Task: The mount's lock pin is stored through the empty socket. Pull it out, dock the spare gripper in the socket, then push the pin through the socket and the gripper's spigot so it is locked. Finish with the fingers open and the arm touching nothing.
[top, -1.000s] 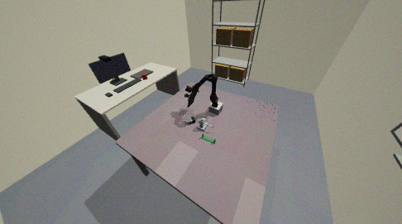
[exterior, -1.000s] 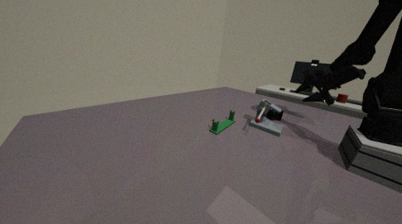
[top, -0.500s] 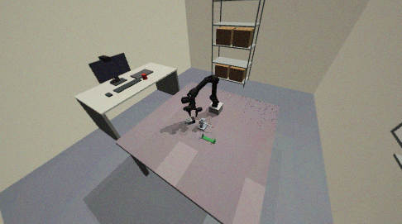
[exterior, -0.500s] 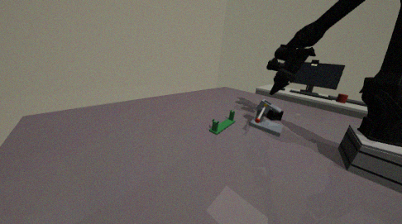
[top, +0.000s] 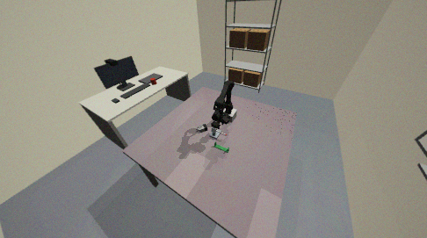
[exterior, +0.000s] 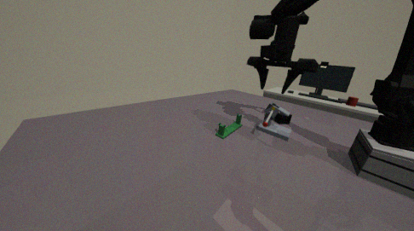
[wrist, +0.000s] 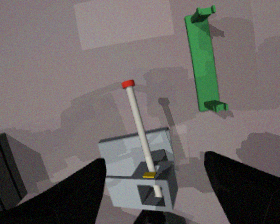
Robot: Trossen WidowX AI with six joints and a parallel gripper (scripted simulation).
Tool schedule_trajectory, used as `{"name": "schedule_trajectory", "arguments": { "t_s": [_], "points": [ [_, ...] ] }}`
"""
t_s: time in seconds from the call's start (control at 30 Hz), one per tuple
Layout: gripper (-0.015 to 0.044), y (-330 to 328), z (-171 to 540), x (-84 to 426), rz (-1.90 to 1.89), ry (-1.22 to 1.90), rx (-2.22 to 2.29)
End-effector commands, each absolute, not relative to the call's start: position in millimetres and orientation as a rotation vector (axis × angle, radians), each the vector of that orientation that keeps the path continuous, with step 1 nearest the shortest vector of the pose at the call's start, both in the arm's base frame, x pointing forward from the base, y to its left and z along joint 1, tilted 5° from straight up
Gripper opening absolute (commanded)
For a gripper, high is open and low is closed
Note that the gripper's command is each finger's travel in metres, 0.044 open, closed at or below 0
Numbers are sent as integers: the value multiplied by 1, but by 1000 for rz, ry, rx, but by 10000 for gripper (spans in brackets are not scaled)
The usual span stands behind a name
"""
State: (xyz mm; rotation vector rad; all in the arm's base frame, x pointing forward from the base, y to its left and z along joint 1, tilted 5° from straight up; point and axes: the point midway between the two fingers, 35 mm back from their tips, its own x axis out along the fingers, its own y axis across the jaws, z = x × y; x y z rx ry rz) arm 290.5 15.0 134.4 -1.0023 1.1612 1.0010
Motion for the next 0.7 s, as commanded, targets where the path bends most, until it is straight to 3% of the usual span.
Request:
{"name": "schedule_trajectory", "arguments": {
  "t_s": [0.0,0.67],
  "points": [
    [300,37,146,285,1124,1123,-1190],
    [300,46,72,289,1125,1123,-1188]
  ]
}}
